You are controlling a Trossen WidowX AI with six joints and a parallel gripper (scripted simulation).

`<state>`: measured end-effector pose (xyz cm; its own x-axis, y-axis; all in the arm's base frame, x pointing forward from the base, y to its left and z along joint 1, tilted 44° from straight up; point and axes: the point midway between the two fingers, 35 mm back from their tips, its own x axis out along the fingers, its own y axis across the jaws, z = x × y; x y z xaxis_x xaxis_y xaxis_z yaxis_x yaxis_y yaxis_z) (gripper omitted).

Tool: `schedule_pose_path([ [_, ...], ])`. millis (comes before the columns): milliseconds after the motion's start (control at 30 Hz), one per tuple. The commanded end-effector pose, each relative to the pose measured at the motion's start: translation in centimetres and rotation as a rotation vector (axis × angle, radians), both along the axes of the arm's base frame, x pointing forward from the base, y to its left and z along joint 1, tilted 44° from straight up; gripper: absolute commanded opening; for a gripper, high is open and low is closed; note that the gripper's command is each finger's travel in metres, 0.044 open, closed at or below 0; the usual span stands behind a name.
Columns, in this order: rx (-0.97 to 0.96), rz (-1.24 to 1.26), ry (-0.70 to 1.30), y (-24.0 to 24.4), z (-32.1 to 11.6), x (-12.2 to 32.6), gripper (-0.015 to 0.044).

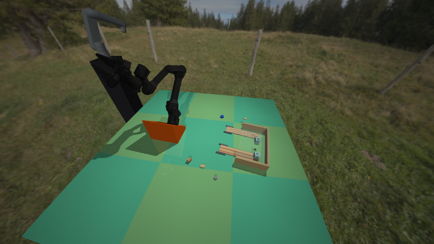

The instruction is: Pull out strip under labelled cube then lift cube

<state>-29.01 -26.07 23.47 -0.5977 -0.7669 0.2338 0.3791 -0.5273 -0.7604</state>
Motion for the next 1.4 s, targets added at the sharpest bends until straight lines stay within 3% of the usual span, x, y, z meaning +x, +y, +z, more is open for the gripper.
schedule_pose_path([
  [0, 0.0, 0.01, -0.005, -0.2, -0.1, 0.2, 0.04],
  [367, 0.075, 0.587, -0.33, -10.1, -3.6, 14.7, 0.04],
  [700, 0.284, 1.067, -0.676, -11.6, -7.1, 31.2, 0.04],
  [1000, 0.656, 1.411, -1.029, -5.9, -10.4, 45.1, 0.04],
  [1367, 1.379, 1.579, -1.389, 9.0, -13.2, 56.4, 0.04],
])
